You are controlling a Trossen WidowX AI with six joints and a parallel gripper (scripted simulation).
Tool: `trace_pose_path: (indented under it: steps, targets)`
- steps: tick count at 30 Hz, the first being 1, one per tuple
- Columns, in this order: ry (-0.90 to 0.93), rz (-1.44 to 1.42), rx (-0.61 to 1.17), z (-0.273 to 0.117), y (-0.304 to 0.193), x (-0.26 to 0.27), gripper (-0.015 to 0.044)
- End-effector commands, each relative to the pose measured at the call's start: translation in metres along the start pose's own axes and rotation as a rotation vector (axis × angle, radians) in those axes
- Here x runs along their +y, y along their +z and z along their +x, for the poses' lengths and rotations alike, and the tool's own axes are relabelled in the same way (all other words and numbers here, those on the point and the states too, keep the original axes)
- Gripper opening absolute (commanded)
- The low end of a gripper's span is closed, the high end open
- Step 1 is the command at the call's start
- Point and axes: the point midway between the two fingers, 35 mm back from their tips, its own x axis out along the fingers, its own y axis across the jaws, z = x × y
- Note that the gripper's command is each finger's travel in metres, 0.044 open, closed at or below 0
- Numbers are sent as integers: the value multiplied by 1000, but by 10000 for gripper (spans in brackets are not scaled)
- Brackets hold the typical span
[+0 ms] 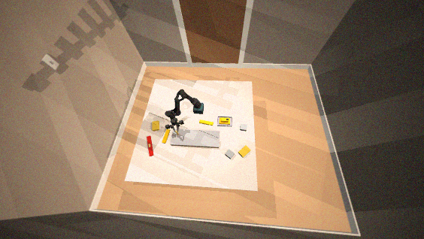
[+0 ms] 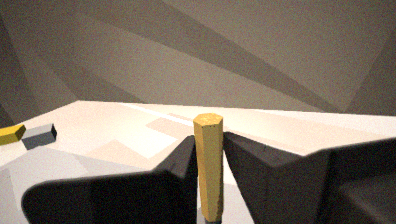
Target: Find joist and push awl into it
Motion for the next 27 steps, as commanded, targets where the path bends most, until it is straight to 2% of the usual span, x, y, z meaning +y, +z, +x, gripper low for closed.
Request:
trace_pose_path:
  steps: [1,27]
  targets:
    - [-1,7,1,1,-5,0,0]
    - [-1,8,1,3,-36,1,0]
